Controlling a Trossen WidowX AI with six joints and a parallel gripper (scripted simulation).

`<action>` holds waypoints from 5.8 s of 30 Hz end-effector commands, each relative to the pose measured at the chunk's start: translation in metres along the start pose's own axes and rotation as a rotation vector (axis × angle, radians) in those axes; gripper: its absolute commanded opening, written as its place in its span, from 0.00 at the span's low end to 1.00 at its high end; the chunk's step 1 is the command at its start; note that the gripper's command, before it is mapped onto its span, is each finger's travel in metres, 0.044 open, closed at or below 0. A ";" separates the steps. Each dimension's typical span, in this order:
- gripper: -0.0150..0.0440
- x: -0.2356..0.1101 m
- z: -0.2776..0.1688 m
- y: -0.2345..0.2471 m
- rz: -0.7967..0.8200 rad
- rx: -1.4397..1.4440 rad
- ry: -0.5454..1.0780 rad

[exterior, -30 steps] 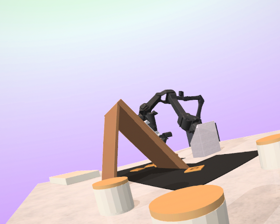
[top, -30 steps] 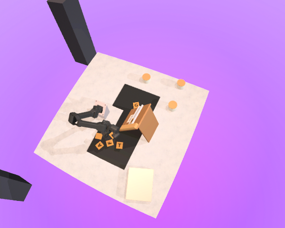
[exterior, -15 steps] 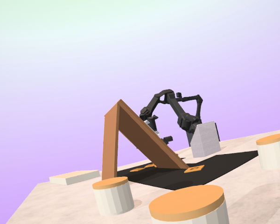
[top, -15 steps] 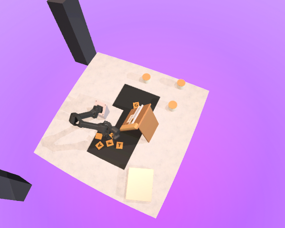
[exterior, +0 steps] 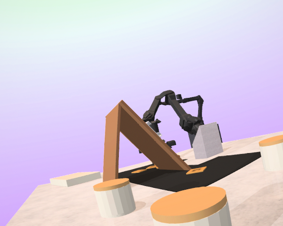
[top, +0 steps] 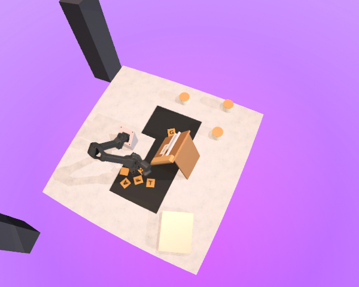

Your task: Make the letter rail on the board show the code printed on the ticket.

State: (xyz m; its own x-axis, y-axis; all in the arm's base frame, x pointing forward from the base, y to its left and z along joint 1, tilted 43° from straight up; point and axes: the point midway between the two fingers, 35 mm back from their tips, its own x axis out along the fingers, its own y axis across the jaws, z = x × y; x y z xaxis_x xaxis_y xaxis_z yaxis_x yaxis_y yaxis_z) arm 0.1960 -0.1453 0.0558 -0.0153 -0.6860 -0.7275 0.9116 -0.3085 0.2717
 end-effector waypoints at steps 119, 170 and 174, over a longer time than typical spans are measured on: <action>0.25 -0.139 -0.044 0.151 0.465 0.373 0.464; 0.25 -0.334 -0.158 0.166 0.831 0.082 0.901; 0.25 -0.328 -0.179 0.158 0.841 -0.017 0.840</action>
State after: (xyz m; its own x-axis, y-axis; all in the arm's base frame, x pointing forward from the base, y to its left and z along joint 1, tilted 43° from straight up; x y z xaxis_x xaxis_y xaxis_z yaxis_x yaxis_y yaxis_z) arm 0.4180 0.1419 0.2391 0.8731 -0.0040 -0.4875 0.4873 -0.0260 0.8729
